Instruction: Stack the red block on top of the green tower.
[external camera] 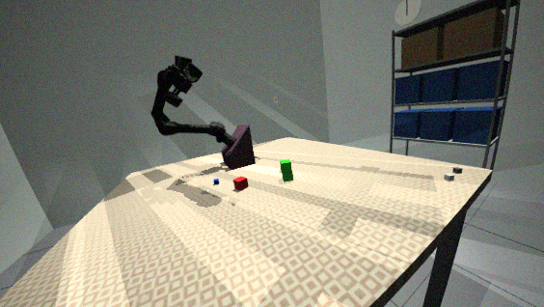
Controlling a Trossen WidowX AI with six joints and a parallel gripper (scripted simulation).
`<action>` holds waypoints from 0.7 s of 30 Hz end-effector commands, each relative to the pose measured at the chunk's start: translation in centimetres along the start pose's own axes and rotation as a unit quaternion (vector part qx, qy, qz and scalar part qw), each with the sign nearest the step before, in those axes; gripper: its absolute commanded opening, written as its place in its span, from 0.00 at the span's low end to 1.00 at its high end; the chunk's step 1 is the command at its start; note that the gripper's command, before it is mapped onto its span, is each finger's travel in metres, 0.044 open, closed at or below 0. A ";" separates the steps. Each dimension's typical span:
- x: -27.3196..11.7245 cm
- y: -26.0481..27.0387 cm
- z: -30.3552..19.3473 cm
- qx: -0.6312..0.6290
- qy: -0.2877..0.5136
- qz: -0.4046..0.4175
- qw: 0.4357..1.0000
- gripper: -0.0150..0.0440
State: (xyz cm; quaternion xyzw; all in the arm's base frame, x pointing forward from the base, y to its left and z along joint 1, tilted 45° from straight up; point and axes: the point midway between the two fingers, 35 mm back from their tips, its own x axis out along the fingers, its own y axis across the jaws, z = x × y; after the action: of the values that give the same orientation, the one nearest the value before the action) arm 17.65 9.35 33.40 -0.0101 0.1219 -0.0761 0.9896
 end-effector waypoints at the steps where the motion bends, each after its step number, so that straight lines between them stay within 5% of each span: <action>1: 0.1 0.0 0.0 -0.001 0.001 -0.001 1.000 0.98; 21: 9.6 2.6 -6.4 -0.241 0.188 -0.132 0.943 1.00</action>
State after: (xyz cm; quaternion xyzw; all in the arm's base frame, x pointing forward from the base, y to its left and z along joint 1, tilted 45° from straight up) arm 24.26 10.59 26.36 -0.2190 0.2809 -0.1672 0.9193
